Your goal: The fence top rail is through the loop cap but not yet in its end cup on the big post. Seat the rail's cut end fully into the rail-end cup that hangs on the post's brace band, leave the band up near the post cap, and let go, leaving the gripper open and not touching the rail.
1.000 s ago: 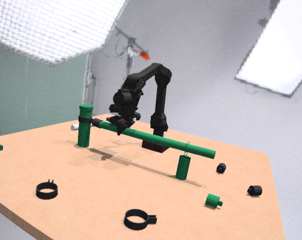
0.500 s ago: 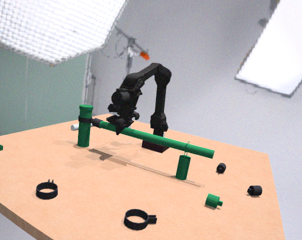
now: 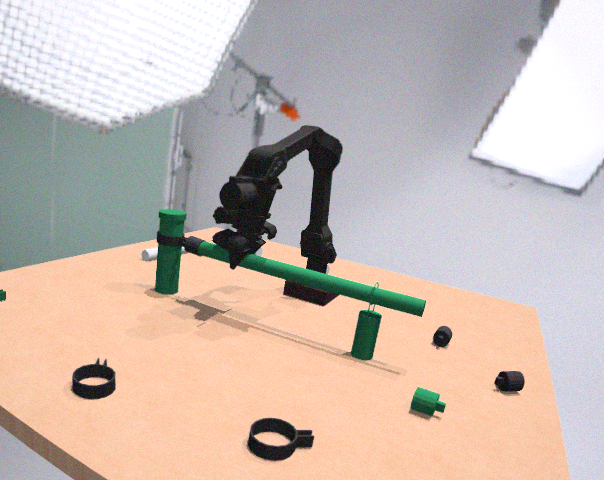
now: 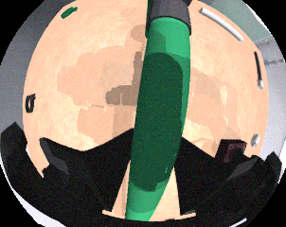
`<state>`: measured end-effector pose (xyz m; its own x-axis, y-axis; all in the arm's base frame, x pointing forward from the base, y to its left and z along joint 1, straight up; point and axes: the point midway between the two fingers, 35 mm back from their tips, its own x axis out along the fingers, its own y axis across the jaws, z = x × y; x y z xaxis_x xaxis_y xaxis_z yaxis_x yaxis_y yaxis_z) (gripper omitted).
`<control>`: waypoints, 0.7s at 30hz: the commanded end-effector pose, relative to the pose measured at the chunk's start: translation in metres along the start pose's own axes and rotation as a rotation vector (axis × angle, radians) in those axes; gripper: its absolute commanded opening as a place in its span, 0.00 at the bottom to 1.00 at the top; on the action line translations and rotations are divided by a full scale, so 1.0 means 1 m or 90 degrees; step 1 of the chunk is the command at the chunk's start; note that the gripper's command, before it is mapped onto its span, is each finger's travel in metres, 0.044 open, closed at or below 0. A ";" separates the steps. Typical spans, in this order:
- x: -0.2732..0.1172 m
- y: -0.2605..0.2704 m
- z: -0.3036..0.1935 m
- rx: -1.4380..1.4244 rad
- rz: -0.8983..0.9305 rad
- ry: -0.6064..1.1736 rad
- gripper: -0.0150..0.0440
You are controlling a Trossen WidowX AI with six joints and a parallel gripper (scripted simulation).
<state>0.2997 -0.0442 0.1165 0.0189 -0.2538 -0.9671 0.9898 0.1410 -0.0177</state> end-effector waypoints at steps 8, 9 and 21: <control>-0.002 0.002 0.010 0.002 0.004 -0.011 0.25; -0.002 0.002 0.011 0.002 0.004 -0.011 0.25; -0.001 0.002 0.016 0.002 0.004 -0.011 0.25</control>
<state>0.3010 -0.0532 0.1176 0.0163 -0.2556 -0.9666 0.9897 0.1414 -0.0207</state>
